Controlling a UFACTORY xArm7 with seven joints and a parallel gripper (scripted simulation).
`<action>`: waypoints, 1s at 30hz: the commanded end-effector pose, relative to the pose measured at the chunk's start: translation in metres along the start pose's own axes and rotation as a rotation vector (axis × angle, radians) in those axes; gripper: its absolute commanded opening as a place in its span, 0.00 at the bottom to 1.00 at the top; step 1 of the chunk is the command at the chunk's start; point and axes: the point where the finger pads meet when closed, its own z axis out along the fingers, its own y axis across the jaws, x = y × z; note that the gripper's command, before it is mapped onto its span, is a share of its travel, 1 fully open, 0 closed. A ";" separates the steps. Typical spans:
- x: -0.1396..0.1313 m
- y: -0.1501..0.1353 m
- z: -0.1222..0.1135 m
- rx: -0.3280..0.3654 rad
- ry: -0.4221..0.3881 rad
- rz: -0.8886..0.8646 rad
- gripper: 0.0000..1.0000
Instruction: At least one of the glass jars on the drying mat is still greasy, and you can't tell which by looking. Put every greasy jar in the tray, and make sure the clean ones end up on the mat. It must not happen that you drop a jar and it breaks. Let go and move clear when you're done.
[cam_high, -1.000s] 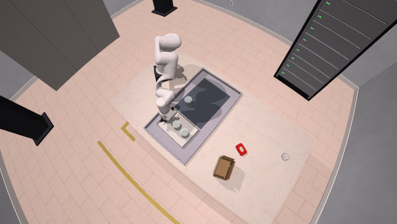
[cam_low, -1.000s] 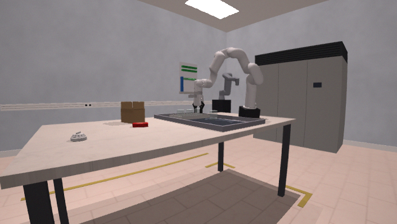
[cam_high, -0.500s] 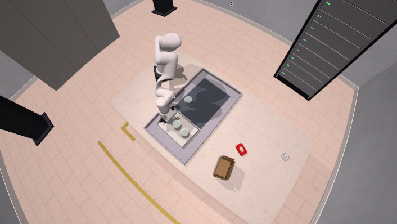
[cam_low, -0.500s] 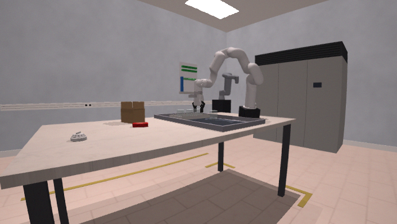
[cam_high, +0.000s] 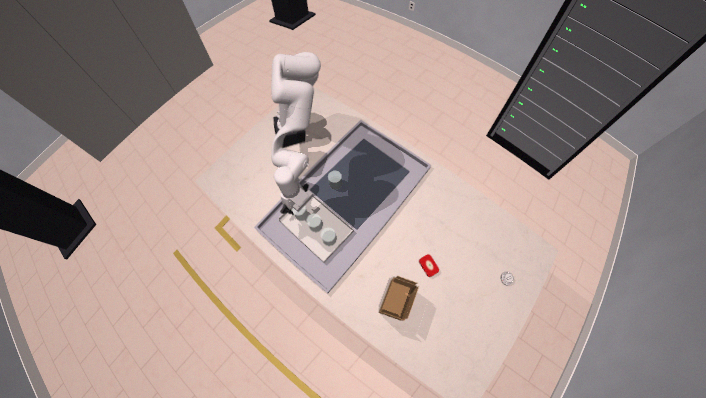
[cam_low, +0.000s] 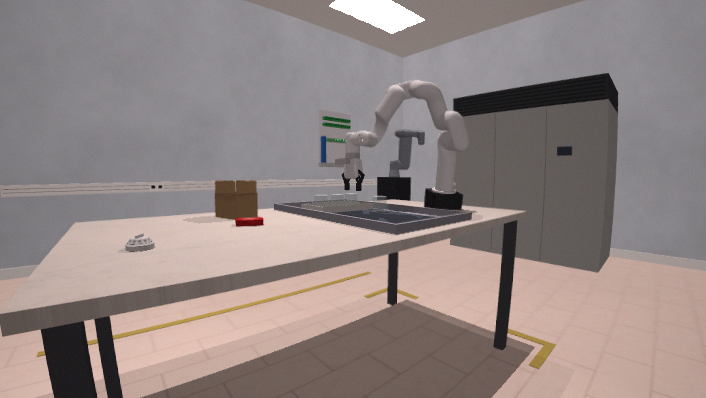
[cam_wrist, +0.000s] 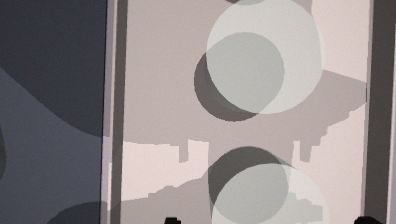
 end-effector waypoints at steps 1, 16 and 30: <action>0.001 0.002 -0.020 -0.004 0.004 0.000 1.00; 0.001 0.001 -0.055 -0.004 0.004 0.000 1.00; 0.001 0.001 -0.055 -0.004 0.004 0.000 1.00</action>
